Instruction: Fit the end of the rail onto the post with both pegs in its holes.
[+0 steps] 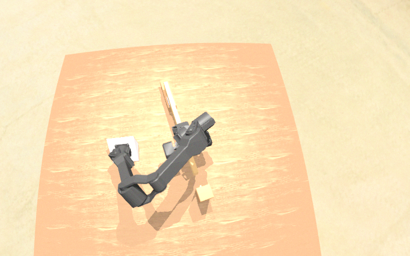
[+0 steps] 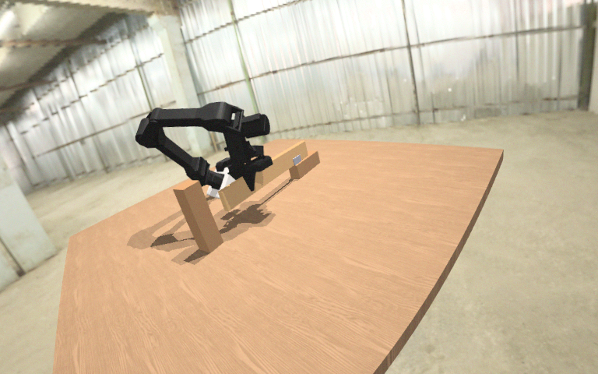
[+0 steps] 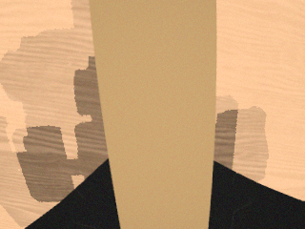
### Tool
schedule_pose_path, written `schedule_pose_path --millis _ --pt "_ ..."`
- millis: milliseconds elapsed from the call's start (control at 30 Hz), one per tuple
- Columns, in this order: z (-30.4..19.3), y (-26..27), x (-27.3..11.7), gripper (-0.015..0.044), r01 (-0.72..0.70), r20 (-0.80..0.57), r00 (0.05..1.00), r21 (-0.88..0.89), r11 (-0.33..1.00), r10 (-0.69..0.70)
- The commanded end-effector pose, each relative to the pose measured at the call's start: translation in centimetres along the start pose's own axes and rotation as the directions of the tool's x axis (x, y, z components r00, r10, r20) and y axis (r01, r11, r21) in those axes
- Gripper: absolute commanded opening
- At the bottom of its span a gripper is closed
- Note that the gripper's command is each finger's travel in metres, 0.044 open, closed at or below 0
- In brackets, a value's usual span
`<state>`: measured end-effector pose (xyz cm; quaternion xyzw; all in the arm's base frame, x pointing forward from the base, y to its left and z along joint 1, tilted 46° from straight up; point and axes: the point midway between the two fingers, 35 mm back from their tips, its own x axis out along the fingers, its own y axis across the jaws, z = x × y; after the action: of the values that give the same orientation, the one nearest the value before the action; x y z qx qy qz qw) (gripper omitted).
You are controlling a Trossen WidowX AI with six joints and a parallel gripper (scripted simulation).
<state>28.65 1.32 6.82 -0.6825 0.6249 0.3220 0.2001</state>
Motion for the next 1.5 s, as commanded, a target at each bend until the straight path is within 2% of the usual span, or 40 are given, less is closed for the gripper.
schedule_pose_path --millis 0,1467 --pt "0.39 -0.06 -0.06 0.0 0.005 0.018 1.0 -0.001 1.0 -0.005" --pt "0.41 0.04 -0.02 0.0 0.005 0.018 1.0 -0.001 1.0 -0.005"
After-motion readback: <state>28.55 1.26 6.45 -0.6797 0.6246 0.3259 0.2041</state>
